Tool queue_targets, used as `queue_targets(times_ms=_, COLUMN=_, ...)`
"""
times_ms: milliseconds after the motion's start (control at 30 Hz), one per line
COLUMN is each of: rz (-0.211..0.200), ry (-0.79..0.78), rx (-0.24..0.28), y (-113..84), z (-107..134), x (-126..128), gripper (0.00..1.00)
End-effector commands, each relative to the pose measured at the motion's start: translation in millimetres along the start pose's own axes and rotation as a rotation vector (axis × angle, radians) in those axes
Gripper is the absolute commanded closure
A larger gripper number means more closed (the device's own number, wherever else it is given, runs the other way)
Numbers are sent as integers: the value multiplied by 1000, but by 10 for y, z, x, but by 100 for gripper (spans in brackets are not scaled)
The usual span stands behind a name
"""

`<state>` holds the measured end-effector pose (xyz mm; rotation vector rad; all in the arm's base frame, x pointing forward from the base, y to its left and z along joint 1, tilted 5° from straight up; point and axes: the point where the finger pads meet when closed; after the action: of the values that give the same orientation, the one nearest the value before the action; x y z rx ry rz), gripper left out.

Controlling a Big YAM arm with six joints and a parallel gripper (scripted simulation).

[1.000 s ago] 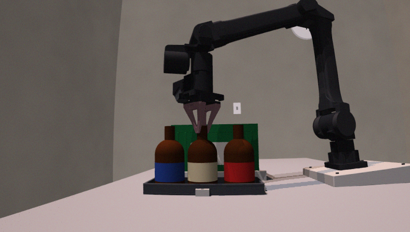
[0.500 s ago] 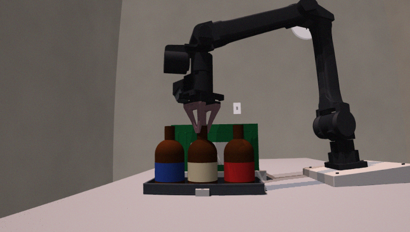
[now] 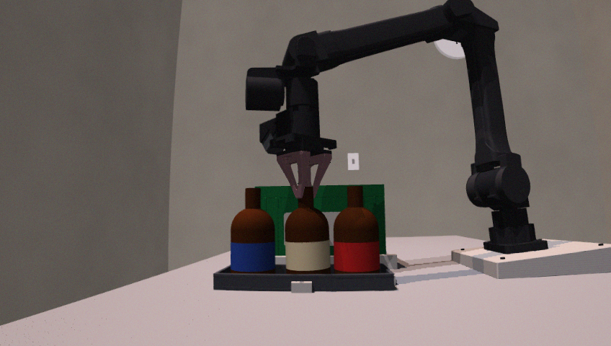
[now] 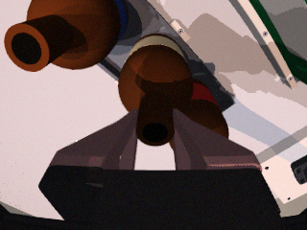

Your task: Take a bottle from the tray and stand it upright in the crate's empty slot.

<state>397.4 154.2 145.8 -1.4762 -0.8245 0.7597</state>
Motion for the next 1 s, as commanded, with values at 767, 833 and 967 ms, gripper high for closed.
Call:
queue_targets(times_ms=767, rz=-75, ry=4, rx=-53, y=-670, z=-63, x=178, gripper=100)
queue_targets(times_ms=833, rz=-75, ry=4, rx=-53, y=-675, z=-62, x=178, gripper=100)
queue_targets(times_ms=967, rz=-75, ry=6, rx=-54, y=-687, z=-67, x=172, gripper=100)
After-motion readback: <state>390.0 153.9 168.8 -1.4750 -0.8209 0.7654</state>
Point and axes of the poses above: the point where the finger pads meet when closed, its own y axis out along the fingers, its own x axis across the jaws, z = x × y, and after that the axes turned 8 degrees about -y, right-handed
